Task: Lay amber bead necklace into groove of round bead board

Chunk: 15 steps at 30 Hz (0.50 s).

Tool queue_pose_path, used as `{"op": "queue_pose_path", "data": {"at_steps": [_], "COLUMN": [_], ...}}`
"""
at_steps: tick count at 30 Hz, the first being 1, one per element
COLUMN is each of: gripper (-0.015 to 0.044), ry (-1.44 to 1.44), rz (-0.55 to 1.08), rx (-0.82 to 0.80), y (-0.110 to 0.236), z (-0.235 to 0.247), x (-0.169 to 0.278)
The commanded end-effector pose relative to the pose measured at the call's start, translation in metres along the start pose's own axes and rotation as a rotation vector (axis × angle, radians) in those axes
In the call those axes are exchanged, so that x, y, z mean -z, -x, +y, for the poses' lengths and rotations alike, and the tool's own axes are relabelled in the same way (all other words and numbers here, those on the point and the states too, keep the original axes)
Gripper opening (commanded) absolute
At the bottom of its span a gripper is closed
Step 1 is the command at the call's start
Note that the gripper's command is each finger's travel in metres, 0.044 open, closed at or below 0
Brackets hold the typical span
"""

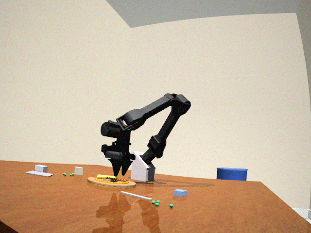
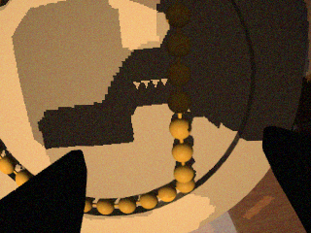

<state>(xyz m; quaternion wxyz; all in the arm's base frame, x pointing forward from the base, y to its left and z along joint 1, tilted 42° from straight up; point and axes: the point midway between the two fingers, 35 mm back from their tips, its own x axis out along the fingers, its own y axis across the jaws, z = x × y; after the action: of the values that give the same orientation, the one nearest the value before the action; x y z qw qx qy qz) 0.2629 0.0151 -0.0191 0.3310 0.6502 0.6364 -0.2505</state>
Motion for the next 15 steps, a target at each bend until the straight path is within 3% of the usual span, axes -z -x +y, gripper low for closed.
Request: {"op": "queue_pose_path", "data": {"at_steps": [1,4,15], "gripper": [0.0177,0.012,0.012], "ry": [-0.002,0.0,0.001], "rz": [-0.005,-0.001,0.003], "rx": [0.005,0.005,0.004], "y": [0.009,0.016,0.004], "z": [-0.001,-0.004,-0.006], "x": [-0.029,-0.051,-0.062]}}
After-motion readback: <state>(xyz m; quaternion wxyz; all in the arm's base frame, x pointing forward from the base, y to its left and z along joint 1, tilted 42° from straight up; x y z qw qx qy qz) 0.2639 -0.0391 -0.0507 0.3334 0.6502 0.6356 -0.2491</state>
